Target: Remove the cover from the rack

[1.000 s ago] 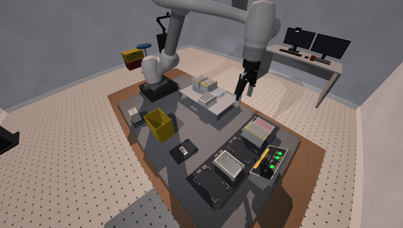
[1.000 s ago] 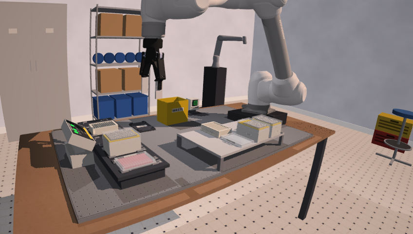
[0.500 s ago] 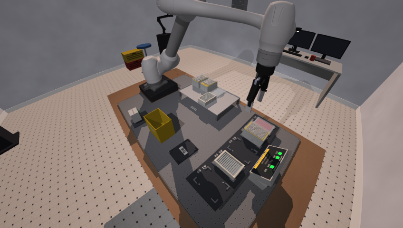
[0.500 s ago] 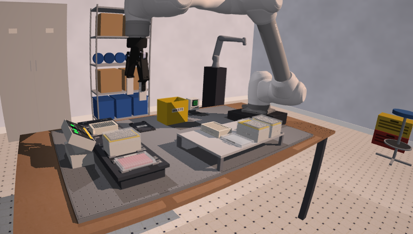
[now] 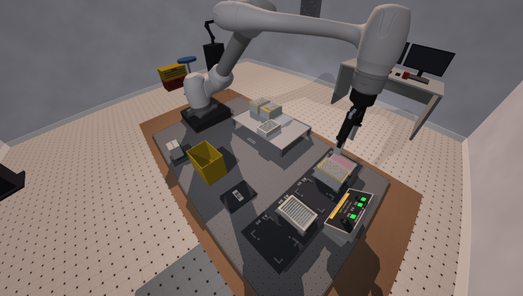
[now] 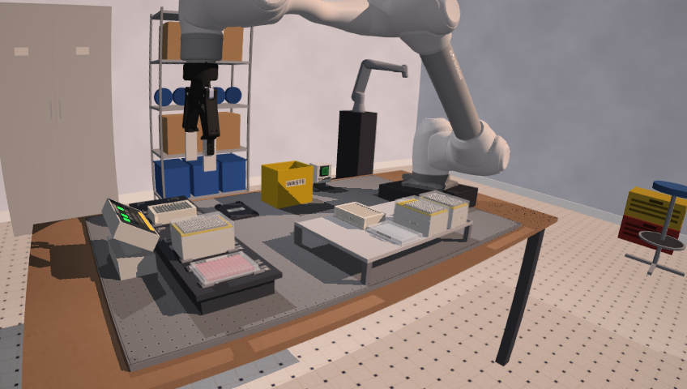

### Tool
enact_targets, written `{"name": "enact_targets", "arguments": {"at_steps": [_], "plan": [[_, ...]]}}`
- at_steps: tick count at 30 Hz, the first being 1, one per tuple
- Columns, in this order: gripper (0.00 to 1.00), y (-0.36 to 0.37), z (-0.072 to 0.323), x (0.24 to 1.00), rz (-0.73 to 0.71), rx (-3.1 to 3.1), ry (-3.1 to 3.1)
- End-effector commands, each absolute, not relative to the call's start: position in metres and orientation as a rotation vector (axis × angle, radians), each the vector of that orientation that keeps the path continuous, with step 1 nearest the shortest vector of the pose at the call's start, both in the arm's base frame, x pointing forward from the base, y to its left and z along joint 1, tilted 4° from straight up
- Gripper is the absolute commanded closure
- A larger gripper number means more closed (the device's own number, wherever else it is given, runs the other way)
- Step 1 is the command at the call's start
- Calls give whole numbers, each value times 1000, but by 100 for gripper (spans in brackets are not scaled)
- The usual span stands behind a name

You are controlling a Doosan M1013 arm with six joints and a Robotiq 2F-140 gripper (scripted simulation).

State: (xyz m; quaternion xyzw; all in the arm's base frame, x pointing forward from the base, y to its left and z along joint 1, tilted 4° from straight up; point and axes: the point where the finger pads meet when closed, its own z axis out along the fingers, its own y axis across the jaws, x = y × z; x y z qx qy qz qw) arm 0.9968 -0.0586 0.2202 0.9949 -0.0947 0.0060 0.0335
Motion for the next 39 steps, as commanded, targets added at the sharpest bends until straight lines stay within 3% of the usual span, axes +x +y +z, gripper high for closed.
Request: {"name": "enact_targets", "arguments": {"at_steps": [1, 15, 39], "plan": [[23, -61, 215, 999, 4, 3065, -287], [23, -61, 215, 999, 4, 3065, -287], [23, -63, 178, 999, 4, 3065, -287]]}}
